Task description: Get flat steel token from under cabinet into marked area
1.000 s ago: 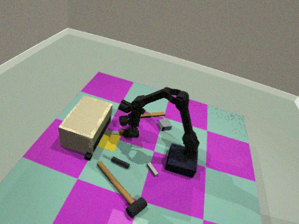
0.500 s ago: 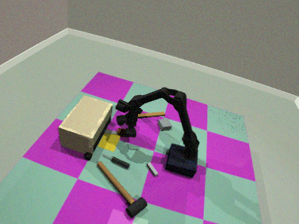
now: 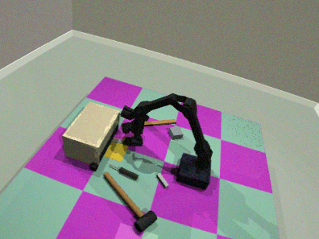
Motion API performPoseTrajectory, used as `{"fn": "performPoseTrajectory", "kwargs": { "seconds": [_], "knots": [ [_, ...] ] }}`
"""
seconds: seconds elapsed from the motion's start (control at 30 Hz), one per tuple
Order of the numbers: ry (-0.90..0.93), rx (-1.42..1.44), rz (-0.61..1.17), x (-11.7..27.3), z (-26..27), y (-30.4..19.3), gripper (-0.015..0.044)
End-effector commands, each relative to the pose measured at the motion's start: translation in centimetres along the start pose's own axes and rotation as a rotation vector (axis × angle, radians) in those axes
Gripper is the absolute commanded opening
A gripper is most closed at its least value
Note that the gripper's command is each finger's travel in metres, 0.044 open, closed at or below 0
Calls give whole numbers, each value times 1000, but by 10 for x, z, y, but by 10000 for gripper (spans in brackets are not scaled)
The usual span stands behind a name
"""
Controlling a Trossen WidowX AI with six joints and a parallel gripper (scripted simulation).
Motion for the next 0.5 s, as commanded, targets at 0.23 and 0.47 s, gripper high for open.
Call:
{"fn": "performPoseTrajectory", "kwargs": {
  "seconds": [0.23,0.47],
  "knots": [
    [-3,-5,-1,0,-3,12,0],
    [-3,-5,-2,1,-5,18,0]
  ]
}}
Point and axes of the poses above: the point midway between the two fingers, 35 mm back from their tips, its own x axis back along the fingers, its own z axis across the jaws, y = z × x, the point moved 7 cm from there along x, back along the fingers, and after that the axes turned 15 degrees about x, right-handed, at the moved point
